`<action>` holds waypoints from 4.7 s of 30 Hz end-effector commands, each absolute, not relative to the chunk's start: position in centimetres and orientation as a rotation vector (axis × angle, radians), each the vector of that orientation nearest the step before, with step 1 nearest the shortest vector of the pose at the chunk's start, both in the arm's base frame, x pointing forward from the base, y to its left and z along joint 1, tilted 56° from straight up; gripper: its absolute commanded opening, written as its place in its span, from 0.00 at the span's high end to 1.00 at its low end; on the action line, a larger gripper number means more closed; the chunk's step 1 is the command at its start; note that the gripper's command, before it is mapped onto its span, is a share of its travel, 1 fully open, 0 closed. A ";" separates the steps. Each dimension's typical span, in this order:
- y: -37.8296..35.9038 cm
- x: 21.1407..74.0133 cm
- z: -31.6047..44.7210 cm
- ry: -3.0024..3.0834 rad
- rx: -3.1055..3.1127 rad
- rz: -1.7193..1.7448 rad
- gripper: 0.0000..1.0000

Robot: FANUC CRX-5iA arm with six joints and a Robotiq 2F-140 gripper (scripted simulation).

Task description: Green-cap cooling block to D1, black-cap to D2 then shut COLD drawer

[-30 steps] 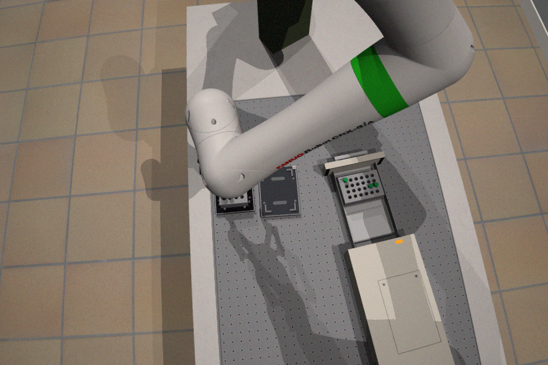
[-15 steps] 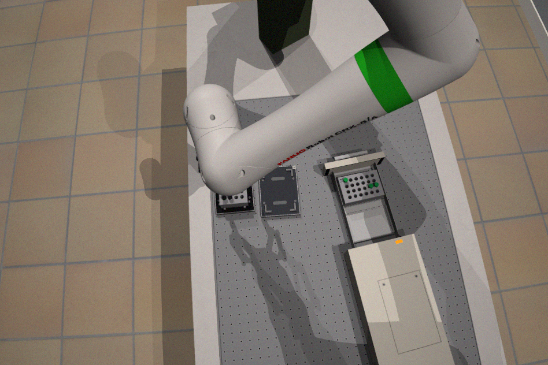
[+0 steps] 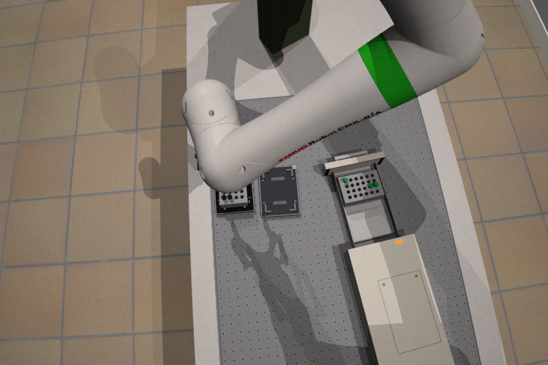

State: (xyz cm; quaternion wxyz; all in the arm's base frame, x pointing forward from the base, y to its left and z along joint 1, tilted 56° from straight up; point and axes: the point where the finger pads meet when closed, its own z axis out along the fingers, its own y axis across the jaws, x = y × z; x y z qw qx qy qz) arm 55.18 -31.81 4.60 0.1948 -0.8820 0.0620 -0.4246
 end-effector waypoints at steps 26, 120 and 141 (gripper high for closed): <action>-23.0 55.3 9.6 -0.628 -2.607 -1.406 0.34; 3.9 55.9 24.6 -2.204 -2.271 -1.535 0.34; 3.8 57.1 23.5 -2.204 -2.271 -1.535 0.34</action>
